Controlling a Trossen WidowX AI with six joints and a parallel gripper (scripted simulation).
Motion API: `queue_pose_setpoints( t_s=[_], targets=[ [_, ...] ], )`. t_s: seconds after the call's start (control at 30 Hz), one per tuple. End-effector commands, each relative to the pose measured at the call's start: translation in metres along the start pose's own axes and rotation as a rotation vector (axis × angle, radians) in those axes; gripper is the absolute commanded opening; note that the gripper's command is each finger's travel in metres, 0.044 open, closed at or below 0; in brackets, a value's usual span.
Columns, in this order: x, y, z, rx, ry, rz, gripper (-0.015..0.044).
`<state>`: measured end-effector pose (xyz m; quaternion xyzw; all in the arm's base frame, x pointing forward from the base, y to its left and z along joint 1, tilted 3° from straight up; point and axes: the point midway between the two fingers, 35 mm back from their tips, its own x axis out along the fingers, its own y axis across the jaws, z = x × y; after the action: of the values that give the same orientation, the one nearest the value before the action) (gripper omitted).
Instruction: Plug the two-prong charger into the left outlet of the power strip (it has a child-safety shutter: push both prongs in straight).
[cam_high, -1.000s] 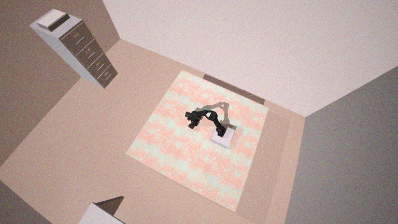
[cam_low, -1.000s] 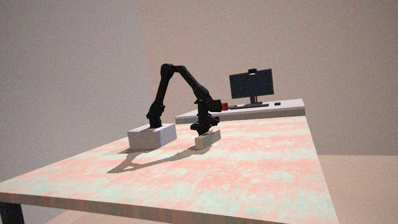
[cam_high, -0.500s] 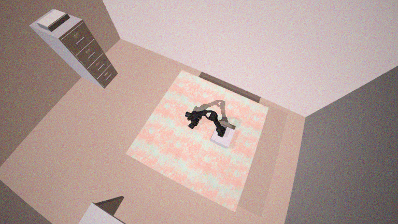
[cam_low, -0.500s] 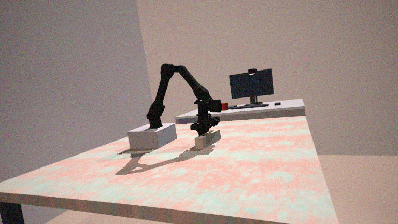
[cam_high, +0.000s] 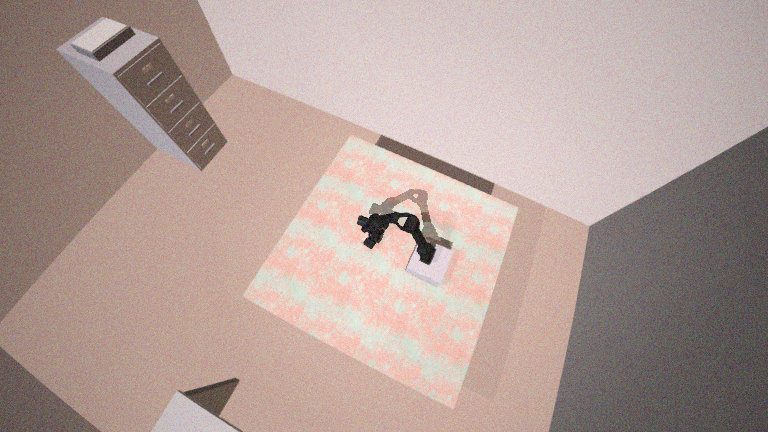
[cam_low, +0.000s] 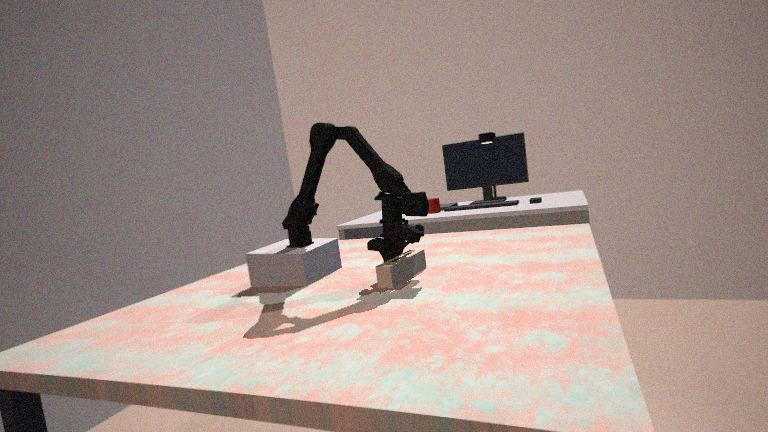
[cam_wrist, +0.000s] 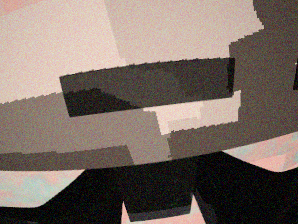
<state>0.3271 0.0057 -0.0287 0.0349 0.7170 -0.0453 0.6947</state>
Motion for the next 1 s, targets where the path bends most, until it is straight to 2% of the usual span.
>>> queue_pose_setpoints(
  t_s=[0.0,0.47,0.97],
  targets=[
    [-0.0003,0.0001,0.0007,0.000,-0.003,0.000,0.0079],
    [-0.0003,0.0001,0.0006,0.000,-0.003,0.000,0.0440],
    [0.0002,0.0001,-0.0030,0.000,-0.012,0.001,0.0440]
  ],
)
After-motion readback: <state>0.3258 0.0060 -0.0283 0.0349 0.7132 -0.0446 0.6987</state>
